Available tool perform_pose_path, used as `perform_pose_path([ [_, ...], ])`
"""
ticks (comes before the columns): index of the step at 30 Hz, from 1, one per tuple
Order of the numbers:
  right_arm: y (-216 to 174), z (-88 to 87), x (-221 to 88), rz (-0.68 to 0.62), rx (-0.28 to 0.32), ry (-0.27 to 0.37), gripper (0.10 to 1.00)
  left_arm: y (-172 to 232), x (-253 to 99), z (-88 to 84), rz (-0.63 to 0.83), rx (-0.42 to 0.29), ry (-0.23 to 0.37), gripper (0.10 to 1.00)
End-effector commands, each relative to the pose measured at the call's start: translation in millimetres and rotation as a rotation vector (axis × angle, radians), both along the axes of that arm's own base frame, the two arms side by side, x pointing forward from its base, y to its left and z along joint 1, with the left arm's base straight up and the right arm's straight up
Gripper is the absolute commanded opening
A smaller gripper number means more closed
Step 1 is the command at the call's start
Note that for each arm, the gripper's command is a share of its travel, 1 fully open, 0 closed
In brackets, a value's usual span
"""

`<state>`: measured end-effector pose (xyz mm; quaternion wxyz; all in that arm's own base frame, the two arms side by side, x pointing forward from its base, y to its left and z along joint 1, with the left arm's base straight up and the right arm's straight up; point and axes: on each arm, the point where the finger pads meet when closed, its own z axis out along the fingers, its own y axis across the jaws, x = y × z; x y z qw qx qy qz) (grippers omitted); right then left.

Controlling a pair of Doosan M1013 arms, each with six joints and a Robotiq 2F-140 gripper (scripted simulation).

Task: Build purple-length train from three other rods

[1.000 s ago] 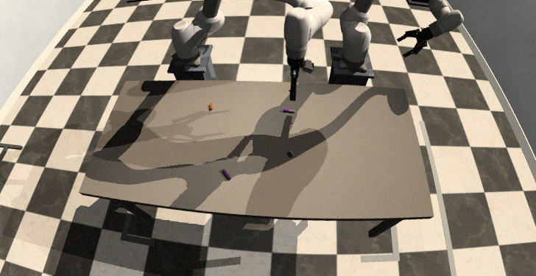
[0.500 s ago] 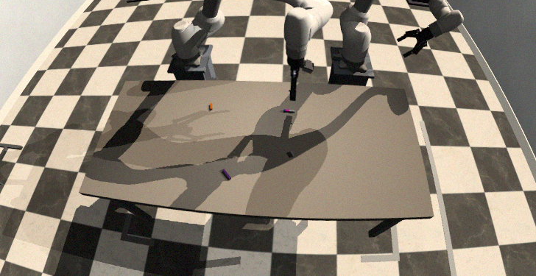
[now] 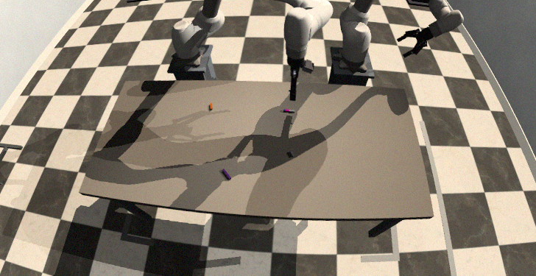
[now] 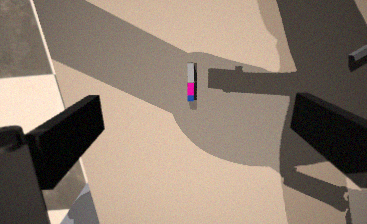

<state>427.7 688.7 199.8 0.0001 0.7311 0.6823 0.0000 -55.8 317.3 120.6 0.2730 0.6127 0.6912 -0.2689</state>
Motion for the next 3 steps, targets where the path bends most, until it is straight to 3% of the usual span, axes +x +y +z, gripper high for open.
perform_pose_path([
  [1,0.3,1.0,0.1,0.0,0.001,0.0,1.0,0.3,-0.1,0.4,0.0,0.001,0.0,1.0],
  [3,0.3,1.0,0.1,0.0,0.001,0.0,1.0,0.3,-0.1,0.4,0.0,0.001,0.0,1.0],
])
